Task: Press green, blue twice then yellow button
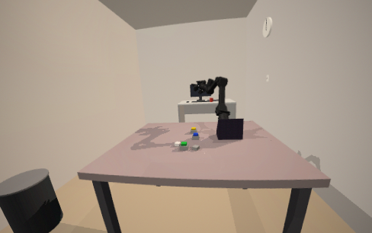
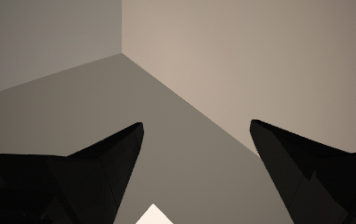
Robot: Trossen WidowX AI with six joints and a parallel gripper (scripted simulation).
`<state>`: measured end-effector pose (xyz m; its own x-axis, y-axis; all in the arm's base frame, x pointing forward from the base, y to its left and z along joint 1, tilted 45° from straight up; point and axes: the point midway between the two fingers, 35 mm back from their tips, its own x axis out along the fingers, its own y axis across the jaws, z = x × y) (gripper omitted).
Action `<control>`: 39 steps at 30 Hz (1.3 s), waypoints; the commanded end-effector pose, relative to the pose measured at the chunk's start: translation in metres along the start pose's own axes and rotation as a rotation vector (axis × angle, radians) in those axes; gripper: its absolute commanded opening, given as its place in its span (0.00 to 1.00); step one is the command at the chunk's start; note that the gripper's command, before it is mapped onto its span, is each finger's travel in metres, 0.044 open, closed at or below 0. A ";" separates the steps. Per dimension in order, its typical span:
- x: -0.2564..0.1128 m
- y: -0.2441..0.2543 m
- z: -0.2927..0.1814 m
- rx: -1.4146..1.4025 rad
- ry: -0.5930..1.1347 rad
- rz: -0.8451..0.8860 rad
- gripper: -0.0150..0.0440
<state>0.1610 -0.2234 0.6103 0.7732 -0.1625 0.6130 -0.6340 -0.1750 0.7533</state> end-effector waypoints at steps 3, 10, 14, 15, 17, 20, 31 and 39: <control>0.012 -0.019 0.022 0.059 -0.033 -0.004 0.93; 0.057 -0.140 0.086 0.235 -0.192 -0.140 0.93; 0.073 -0.232 0.098 0.281 -0.279 -0.297 0.93; 0.074 -0.256 0.098 0.285 -0.301 -0.344 0.93; 0.074 -0.305 0.098 0.282 -0.341 -0.447 0.93; 0.067 -0.375 0.089 0.258 -0.384 -0.614 0.93; -0.034 -0.595 -0.003 -0.044 -0.328 -1.336 0.93; -0.177 -0.682 -0.091 -0.526 0.016 -1.912 0.93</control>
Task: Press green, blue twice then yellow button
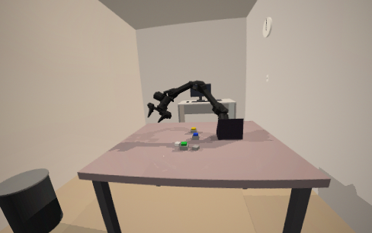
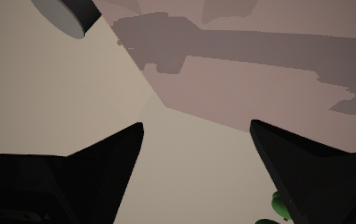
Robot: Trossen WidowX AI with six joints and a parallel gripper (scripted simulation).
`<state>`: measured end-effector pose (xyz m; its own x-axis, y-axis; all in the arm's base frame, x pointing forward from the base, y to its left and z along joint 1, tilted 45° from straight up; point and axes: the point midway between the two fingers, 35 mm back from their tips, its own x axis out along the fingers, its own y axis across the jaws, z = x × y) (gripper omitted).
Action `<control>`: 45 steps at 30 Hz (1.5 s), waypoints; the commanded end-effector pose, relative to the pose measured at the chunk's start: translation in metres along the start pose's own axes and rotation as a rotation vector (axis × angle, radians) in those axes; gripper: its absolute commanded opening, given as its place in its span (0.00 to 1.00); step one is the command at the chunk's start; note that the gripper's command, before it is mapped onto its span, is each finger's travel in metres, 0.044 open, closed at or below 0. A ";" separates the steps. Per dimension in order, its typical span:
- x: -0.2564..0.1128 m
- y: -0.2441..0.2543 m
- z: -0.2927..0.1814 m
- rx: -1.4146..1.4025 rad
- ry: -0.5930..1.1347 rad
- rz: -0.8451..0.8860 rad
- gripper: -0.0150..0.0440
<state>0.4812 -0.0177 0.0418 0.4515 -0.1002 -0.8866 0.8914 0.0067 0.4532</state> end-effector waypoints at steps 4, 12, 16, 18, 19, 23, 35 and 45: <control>0.027 -0.107 -0.083 -0.594 -0.064 -0.410 0.93; 0.008 -0.219 -0.127 -1.446 -0.158 -0.898 0.93; 0.006 -0.223 -0.128 -1.489 -0.164 -0.922 0.93; 0.006 -0.223 -0.128 -1.489 -0.164 -0.922 0.93; 0.009 -0.224 -0.126 -1.489 -0.164 -0.922 0.89; 0.045 -0.247 -0.091 -1.489 -0.167 -0.923 0.71; 0.047 -0.249 -0.089 -1.489 -0.167 -0.923 0.29; 0.051 -0.251 -0.086 -1.489 -0.167 -0.923 0.29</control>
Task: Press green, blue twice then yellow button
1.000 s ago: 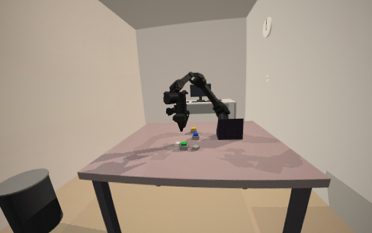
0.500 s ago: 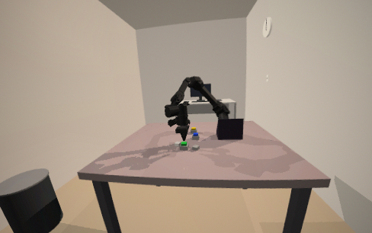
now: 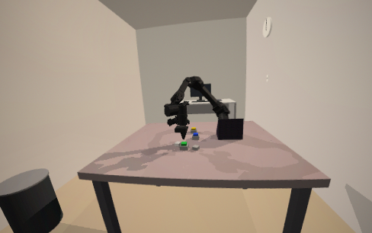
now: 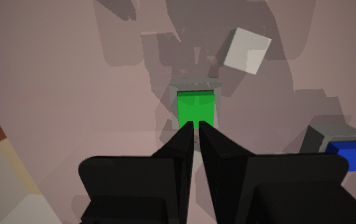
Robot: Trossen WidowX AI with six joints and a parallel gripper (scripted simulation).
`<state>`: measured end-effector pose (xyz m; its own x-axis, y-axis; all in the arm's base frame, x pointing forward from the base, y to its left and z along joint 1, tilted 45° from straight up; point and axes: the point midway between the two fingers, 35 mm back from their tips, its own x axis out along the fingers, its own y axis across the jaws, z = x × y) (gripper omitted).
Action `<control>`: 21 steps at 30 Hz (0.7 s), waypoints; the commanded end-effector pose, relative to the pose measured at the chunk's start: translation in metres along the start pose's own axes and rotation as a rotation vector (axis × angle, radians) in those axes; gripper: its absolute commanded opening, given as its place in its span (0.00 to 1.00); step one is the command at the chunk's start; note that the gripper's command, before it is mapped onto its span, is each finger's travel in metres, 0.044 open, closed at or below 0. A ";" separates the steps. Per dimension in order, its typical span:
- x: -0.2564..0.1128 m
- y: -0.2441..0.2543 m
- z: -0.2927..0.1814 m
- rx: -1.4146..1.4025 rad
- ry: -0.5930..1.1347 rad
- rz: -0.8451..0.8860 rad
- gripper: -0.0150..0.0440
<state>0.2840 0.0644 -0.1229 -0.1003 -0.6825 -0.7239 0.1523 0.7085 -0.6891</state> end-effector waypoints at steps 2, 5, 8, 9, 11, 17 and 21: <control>0.007 -0.001 0.000 -0.003 -0.001 -0.005 0.29; 0.012 -0.001 0.000 -0.003 -0.001 -0.006 0.29; 0.017 -0.001 0.000 -0.003 -0.002 -0.006 0.29; 0.019 -0.001 0.000 -0.003 -0.002 -0.006 0.29; 0.022 -0.001 0.000 -0.003 -0.002 -0.006 0.29; 0.030 -0.002 0.000 -0.003 -0.002 -0.007 0.29; 0.031 -0.002 0.000 -0.003 -0.002 -0.007 0.29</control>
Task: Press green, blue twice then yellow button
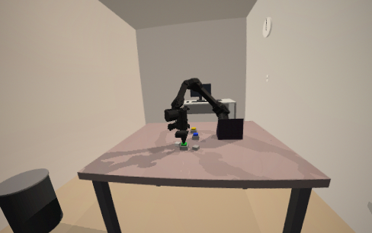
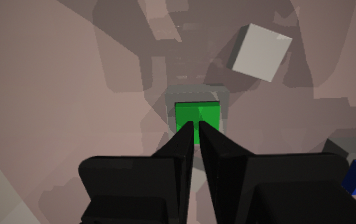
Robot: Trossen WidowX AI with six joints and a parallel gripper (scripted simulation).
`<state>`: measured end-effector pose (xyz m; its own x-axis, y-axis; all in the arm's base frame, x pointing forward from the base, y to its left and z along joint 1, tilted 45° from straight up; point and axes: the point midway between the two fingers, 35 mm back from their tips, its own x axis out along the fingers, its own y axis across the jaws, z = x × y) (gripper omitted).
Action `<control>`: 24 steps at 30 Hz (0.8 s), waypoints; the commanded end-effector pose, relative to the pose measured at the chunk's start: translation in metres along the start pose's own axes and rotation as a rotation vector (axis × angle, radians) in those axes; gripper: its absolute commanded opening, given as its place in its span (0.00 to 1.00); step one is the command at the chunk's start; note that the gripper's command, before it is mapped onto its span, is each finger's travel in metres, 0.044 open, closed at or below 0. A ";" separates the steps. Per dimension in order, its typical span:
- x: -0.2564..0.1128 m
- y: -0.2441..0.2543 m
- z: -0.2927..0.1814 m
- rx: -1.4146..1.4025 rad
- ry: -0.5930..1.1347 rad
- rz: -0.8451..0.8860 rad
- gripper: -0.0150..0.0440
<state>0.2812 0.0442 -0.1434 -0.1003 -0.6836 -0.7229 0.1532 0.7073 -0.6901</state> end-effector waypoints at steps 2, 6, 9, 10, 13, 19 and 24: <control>0.002 -0.001 0.000 -0.004 -0.001 -0.005 0.29; 0.002 -0.001 0.000 -0.004 -0.001 -0.005 0.29; 0.002 -0.001 0.000 -0.004 -0.001 -0.005 0.29; 0.002 -0.001 0.000 -0.004 -0.001 -0.005 0.29; 0.002 -0.001 0.000 -0.004 -0.001 -0.005 0.29; -0.027 0.000 0.000 -0.004 -0.001 -0.003 0.29; -0.044 0.000 0.001 -0.005 -0.001 -0.003 0.29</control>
<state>0.2858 0.0665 -0.1194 -0.0932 -0.6884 -0.7193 0.1454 0.7053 -0.6939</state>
